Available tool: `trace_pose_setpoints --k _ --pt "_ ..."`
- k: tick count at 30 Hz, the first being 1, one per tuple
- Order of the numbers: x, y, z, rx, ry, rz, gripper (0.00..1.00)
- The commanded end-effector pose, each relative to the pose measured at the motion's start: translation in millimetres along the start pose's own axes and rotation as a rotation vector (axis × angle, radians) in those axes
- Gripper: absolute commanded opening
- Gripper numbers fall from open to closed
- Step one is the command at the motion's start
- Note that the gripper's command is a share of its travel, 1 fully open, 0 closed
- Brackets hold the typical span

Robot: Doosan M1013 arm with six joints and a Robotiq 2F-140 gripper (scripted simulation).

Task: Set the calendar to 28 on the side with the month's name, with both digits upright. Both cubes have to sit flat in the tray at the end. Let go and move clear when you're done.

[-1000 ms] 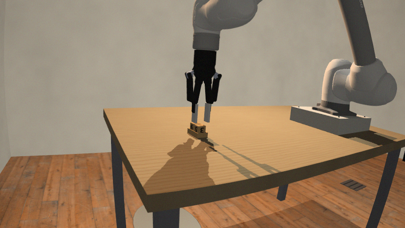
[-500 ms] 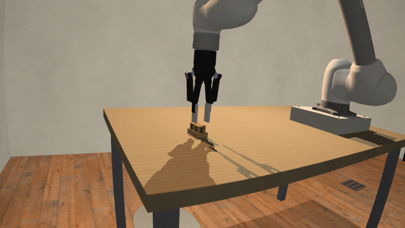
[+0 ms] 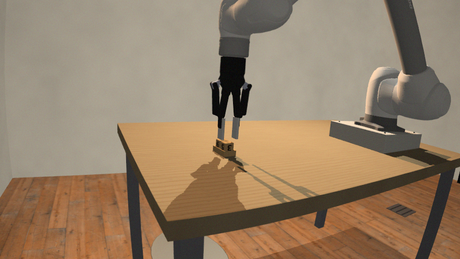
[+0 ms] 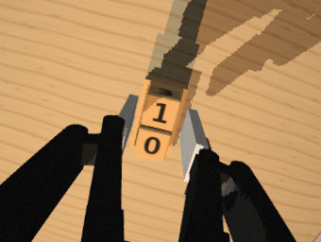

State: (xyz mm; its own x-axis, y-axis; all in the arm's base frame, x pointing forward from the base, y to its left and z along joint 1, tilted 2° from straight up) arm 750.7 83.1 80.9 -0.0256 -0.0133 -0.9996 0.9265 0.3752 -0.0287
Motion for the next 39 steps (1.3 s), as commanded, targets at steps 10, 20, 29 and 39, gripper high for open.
trace_pose_setpoints --k 10,20,29,39 --pt "1.3 -1.6 -1.6 0.002 -0.003 -0.001 0.35" --pt "1.3 -1.5 -1.6 0.002 -0.003 -0.001 0.35" --pt "1.3 -1.5 -1.6 0.002 -0.003 -0.001 0.35" --pt "1.3 -1.5 -1.6 0.002 -0.003 -0.001 0.35"
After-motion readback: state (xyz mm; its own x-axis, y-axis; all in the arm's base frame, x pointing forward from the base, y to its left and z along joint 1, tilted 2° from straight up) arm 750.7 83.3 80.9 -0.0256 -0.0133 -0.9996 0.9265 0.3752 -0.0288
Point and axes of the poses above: the point where the finger pads meet when closed, its own x axis out along the fingers, its own y axis across the jaws, z = x × y, the point moved 9 cm from there along -x, back along the fingers, and after that the axes turned 11 degrees about -x, right-handed, at the moved point
